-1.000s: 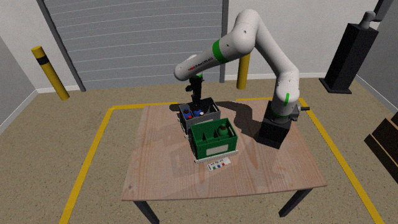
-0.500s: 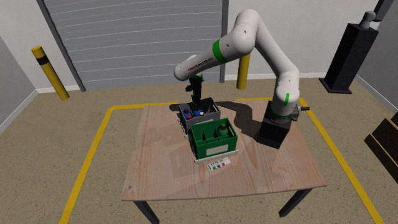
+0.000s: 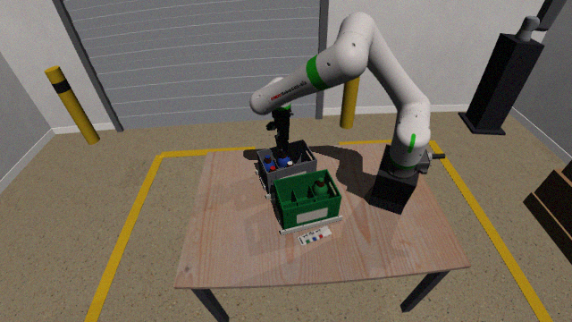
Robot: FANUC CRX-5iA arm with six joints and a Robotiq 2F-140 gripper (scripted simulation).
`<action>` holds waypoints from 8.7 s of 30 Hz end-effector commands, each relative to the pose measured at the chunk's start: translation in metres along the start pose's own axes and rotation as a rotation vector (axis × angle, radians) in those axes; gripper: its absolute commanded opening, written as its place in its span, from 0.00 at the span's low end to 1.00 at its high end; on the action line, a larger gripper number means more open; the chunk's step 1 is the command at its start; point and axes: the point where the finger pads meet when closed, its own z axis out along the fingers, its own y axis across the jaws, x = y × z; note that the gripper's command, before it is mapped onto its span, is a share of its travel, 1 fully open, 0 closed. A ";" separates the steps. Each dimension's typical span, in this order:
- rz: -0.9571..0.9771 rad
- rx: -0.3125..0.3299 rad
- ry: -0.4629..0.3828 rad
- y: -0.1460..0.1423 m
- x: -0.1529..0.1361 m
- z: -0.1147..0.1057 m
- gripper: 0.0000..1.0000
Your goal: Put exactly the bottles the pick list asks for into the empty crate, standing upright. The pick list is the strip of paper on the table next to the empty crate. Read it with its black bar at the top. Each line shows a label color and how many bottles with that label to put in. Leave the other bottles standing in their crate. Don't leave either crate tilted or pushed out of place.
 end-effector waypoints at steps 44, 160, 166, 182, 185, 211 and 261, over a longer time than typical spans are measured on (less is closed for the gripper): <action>0.000 -0.001 0.002 0.000 0.001 -0.067 0.10; 0.000 -0.001 0.002 -0.043 -0.047 -0.173 0.10; 0.000 -0.001 0.002 -0.051 -0.056 -0.173 0.10; 0.000 -0.001 0.002 -0.070 -0.076 -0.172 0.10; 0.000 -0.001 0.002 -0.074 -0.081 -0.172 0.10; 0.000 0.000 0.002 -0.104 -0.113 -0.172 0.10; 0.000 0.000 0.002 -0.164 -0.180 -0.172 0.10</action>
